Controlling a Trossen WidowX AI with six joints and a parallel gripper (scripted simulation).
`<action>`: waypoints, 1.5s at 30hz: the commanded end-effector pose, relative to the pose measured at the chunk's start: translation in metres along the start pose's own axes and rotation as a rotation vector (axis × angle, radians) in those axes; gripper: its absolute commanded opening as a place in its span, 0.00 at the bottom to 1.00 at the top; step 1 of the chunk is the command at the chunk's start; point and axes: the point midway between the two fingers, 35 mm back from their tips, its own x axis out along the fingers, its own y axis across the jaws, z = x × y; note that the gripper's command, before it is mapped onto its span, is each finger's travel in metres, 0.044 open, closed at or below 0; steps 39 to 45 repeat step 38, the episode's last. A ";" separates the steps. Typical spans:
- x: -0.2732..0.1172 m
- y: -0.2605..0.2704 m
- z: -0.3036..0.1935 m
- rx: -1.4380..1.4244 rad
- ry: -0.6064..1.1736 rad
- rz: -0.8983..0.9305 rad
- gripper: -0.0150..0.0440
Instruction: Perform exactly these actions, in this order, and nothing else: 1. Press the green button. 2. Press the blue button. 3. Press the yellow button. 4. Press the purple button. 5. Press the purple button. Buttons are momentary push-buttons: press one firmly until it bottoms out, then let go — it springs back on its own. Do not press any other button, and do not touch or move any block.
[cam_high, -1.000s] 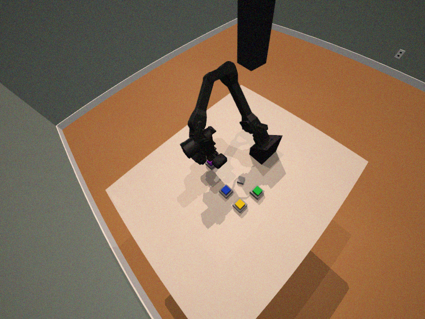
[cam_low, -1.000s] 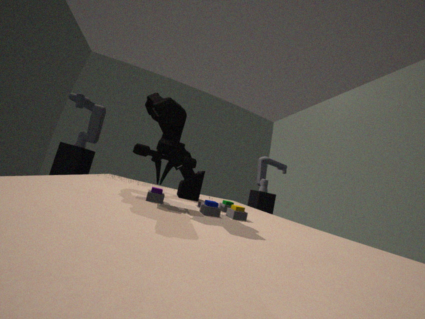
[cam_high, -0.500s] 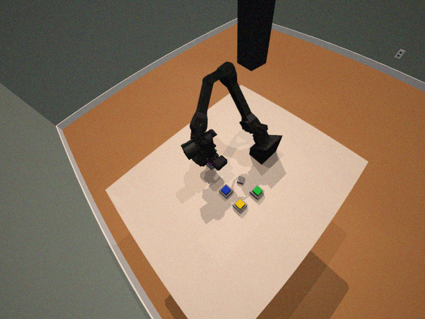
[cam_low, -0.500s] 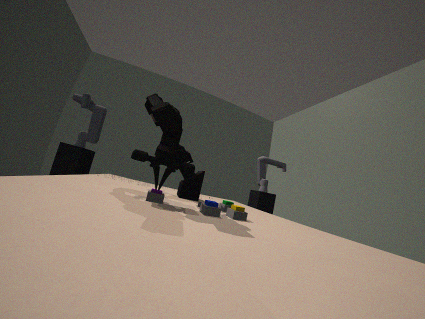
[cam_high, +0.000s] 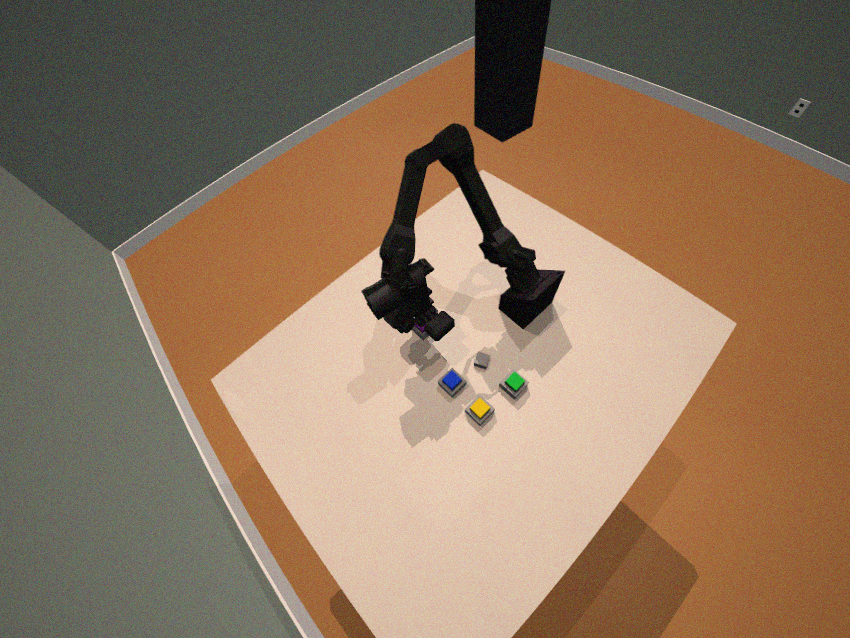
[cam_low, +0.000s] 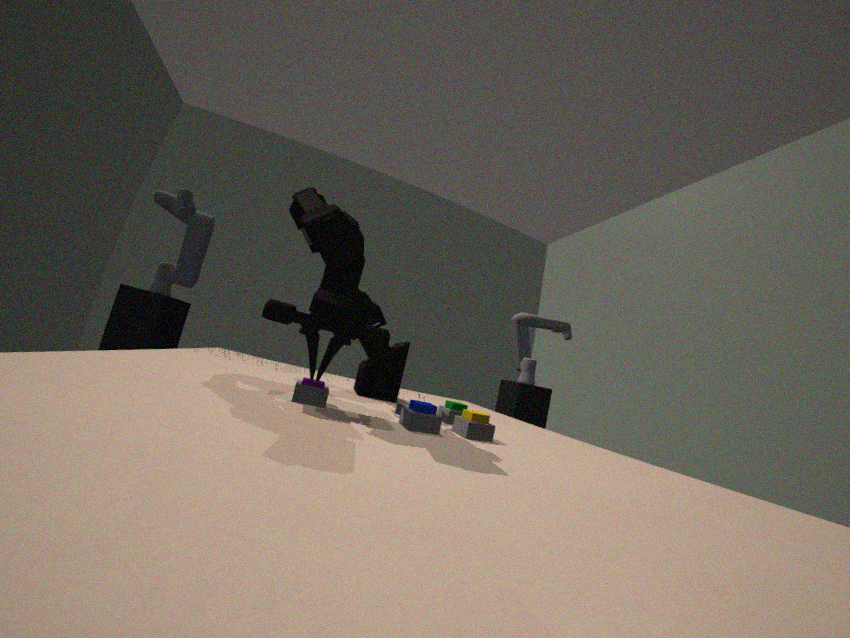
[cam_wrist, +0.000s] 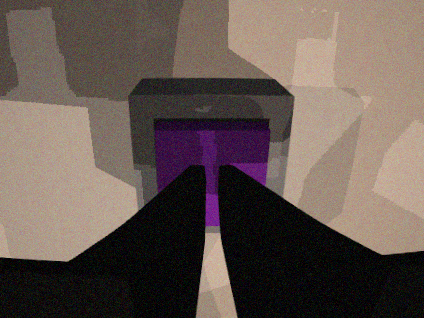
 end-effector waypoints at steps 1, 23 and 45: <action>-0.002 0.000 0.000 0.000 0.000 0.000 0.29; -0.095 0.235 0.049 -0.044 -0.009 0.088 0.93; -0.099 0.341 0.006 -0.005 0.000 0.024 0.93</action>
